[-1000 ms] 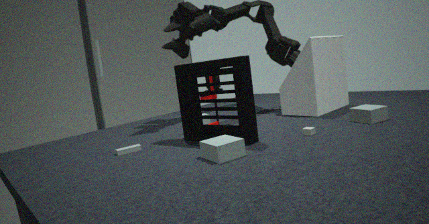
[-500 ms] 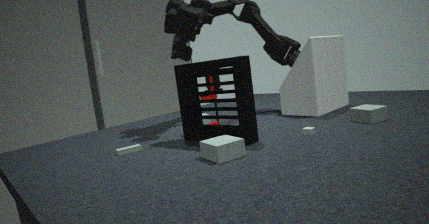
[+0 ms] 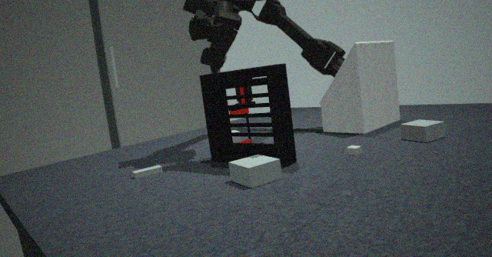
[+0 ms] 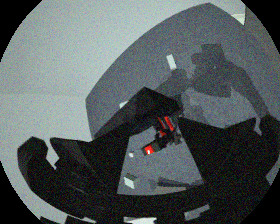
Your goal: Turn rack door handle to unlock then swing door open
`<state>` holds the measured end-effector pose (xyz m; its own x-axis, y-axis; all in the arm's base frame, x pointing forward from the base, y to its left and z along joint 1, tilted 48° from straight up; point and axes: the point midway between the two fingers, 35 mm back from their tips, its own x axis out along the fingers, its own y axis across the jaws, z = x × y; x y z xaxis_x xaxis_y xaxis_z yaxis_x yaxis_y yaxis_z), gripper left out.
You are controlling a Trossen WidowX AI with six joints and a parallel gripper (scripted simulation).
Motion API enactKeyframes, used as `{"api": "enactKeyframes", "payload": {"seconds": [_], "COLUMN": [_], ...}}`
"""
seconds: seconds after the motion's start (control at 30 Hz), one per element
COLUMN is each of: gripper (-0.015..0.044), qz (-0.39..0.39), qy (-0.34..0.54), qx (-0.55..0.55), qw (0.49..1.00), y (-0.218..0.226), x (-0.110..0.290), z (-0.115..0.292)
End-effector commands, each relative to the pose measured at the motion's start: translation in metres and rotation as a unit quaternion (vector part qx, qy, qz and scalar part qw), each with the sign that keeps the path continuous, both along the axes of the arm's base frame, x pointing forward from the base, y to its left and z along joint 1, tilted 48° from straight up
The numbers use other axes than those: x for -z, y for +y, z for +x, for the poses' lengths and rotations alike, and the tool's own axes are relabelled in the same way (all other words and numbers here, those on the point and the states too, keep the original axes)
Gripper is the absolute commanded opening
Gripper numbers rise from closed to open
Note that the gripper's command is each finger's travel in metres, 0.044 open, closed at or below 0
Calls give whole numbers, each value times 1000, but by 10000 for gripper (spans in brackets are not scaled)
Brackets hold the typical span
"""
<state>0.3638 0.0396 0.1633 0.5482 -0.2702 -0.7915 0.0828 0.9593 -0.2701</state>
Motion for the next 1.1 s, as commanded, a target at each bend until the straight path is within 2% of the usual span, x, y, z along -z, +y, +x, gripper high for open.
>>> {"api": "enactKeyframes", "payload": {"seconds": [0.0,0.6,0.93,1.07], "gripper": [292,292,292,292], "qz": [-26,-192,-294,-300], "qy": [38,214,281,284], "qx": [4,-10,-23,-25], "qw": [999,958,914,910], "y": [4,23,31,31], "x": [9,37,39,39], "z": [-3,-22,-28,-28]}}
